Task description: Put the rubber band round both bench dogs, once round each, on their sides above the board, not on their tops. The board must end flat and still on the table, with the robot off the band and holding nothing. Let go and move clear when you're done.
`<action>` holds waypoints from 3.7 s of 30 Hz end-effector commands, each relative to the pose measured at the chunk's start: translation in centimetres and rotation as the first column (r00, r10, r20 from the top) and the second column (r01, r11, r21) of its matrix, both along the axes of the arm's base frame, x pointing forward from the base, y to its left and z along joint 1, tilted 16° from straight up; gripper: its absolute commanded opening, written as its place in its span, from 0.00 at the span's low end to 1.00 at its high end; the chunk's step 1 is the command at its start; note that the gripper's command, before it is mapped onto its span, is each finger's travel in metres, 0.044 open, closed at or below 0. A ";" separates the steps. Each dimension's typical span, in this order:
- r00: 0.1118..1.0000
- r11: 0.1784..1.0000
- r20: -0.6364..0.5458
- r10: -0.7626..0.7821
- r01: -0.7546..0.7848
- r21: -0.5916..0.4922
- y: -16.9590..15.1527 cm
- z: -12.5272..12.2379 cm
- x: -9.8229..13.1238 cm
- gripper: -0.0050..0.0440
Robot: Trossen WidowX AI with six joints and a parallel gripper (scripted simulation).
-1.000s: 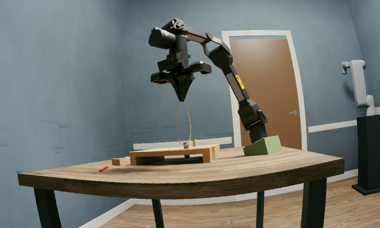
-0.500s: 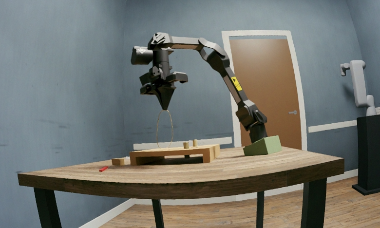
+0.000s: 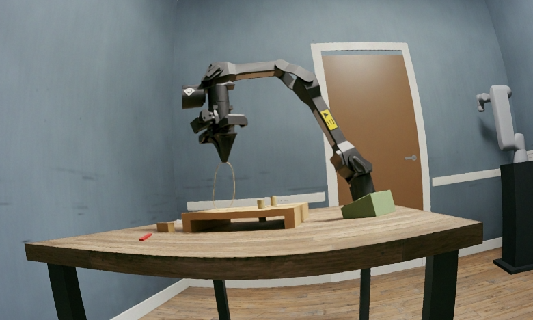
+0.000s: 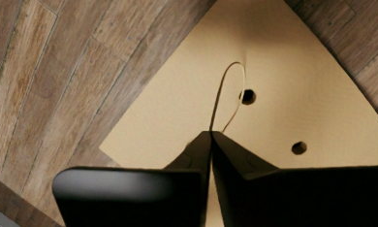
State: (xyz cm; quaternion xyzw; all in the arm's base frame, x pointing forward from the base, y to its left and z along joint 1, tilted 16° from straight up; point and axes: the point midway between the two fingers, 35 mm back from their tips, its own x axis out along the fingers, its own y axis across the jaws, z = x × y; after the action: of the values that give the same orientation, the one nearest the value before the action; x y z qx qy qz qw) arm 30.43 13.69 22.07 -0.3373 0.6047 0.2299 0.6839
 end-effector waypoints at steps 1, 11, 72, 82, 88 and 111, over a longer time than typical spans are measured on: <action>0.998 0.998 0.036 -0.056 0.055 0.040 -3.1 1.9 1.0 0.00; 0.973 0.973 0.061 -0.222 0.217 0.075 -11.1 3.5 2.0 0.00; 0.745 0.759 0.147 -0.651 0.636 0.137 -30.9 4.2 -4.9 0.00; 0.745 0.759 0.144 -0.651 0.637 0.137 -30.3 2.6 -4.5 0.00; 0.745 0.759 0.143 -0.651 0.637 0.137 -30.0 1.7 -4.3 0.00; 0.746 0.758 0.138 -0.652 0.637 0.138 -28.4 -2.2 -3.8 0.00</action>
State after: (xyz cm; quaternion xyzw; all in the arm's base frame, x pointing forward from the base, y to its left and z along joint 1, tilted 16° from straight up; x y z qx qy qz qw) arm 26.79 -15.18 19.86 -0.0937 0.6198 -0.0197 0.7789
